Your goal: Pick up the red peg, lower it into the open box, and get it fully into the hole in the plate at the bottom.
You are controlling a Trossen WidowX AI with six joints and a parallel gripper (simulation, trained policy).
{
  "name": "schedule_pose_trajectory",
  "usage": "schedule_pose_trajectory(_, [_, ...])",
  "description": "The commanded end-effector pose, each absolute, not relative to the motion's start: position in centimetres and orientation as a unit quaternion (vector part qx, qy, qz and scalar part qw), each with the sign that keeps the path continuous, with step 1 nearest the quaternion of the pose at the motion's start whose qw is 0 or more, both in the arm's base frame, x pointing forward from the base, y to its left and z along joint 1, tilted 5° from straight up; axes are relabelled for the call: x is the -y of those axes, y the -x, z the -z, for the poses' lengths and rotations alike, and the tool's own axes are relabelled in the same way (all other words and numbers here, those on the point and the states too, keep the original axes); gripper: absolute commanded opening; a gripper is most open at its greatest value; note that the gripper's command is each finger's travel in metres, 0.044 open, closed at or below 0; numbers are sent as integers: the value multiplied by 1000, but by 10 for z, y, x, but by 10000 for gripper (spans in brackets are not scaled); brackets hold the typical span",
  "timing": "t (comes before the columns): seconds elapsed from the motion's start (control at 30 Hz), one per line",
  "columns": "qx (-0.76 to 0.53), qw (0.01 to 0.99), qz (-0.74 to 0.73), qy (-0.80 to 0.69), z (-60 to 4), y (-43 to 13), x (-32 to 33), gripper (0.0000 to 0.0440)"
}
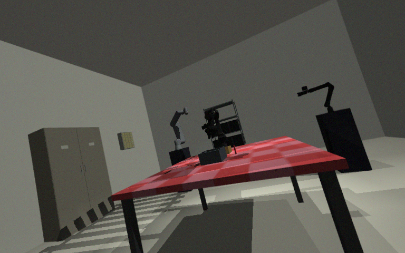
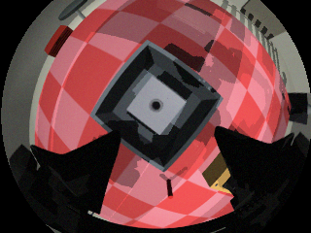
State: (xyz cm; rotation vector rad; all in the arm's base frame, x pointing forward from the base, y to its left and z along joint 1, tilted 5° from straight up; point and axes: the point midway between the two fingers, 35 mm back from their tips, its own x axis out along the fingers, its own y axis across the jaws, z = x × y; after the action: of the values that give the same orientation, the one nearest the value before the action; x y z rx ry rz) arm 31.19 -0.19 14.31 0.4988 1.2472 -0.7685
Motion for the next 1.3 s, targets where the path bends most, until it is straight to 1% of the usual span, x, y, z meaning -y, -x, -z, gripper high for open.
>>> schedule_pose_trajectory(0.0, [-583,703,341,-222,-140,-294,-20,440])
schedule_pose_trajectory(0.33, [-636,660,342,-207,-129,-233,-75,440])
schedule_pose_trajectory(0.7, [-672,625,357,-174,-106,-179,-110,440])
schedule_pose_trajectory(0.97, [-681,623,354,-153,-80,-160,-123,440])
schedule_pose_trajectory(1.27, [-681,634,337,-143,-43,-154,-131,440])
